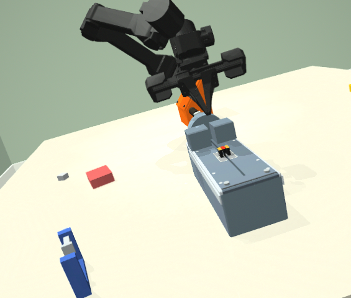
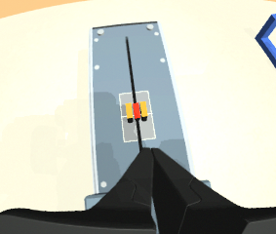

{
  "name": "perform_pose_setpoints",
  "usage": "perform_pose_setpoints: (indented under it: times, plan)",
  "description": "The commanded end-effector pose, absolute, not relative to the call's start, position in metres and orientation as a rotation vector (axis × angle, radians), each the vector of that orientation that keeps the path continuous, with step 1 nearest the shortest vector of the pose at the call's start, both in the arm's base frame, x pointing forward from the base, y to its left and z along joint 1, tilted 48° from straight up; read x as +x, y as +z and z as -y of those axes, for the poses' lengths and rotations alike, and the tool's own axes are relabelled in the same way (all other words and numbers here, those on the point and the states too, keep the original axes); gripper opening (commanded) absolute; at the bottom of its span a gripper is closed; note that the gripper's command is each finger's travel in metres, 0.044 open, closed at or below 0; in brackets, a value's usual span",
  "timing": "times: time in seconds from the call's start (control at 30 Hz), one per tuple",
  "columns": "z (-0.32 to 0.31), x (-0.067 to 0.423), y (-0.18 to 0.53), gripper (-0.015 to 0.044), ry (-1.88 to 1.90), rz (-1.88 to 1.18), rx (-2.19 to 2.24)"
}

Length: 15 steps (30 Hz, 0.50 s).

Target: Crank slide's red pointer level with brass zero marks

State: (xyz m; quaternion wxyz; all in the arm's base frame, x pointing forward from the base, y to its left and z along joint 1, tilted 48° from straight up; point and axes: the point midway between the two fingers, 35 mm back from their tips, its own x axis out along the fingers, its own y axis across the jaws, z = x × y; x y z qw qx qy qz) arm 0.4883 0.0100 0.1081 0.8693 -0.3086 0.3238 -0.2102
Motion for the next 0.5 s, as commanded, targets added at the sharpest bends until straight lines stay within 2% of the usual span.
perform_pose_setpoints:
  times: [0.0, 0.17, 0.47]
  plan:
    - [-0.01, 0.4883, 0.1081, 0.0, -0.439, -0.677, -0.646]
    - [-0.01, 0.4883, 0.1081, 0.0, -0.439, -0.677, -0.646]
    - [-0.01, 0.4883, 0.1081, 0.0236, -0.439, -0.677, -0.646]
